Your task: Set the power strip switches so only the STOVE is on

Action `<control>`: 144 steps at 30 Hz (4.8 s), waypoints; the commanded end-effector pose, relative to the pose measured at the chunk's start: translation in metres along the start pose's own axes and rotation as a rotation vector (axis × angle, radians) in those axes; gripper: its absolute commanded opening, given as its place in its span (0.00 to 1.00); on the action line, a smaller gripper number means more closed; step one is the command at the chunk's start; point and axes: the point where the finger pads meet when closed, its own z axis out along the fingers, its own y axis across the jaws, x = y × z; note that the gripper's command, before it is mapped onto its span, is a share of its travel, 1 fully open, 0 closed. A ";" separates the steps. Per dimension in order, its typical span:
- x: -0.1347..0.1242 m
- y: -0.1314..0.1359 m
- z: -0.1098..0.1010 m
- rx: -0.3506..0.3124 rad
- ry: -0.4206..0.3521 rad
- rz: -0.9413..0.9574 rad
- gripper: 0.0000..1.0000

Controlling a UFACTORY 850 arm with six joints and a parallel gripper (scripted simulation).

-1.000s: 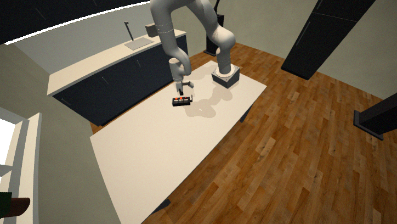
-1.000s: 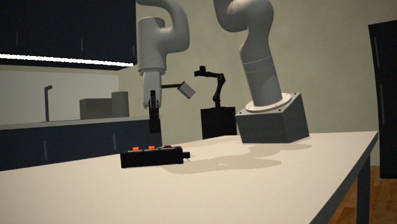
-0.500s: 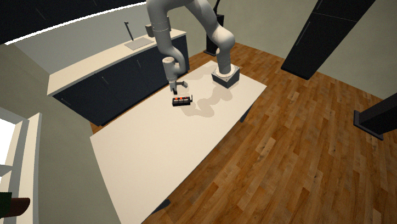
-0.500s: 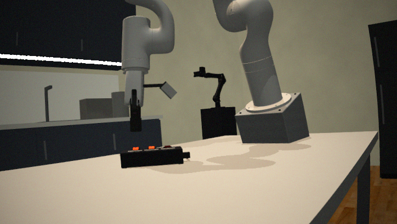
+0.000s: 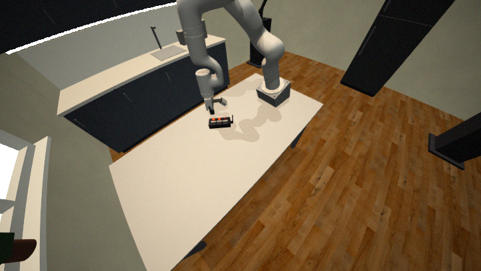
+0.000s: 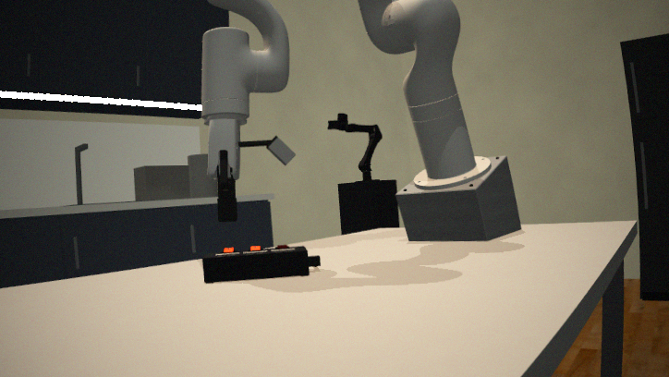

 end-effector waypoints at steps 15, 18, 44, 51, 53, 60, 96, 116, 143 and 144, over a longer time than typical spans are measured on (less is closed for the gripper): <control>-0.001 0.000 -0.001 0.006 0.036 0.001 0.00; -0.001 0.000 -0.001 0.006 0.036 0.001 0.00; -0.001 0.001 0.009 0.007 0.037 0.001 0.00; -0.001 0.001 0.017 0.007 0.037 0.001 0.00; -0.001 0.001 0.020 0.007 0.037 0.001 0.00; -0.001 0.001 0.027 0.007 0.037 0.001 0.00; -0.001 0.001 0.041 0.007 0.037 0.001 0.00; -0.001 0.001 0.041 0.007 0.037 0.001 0.00; -0.002 0.002 0.041 0.007 0.037 0.001 0.00; -0.002 0.002 0.041 0.007 0.037 0.001 0.00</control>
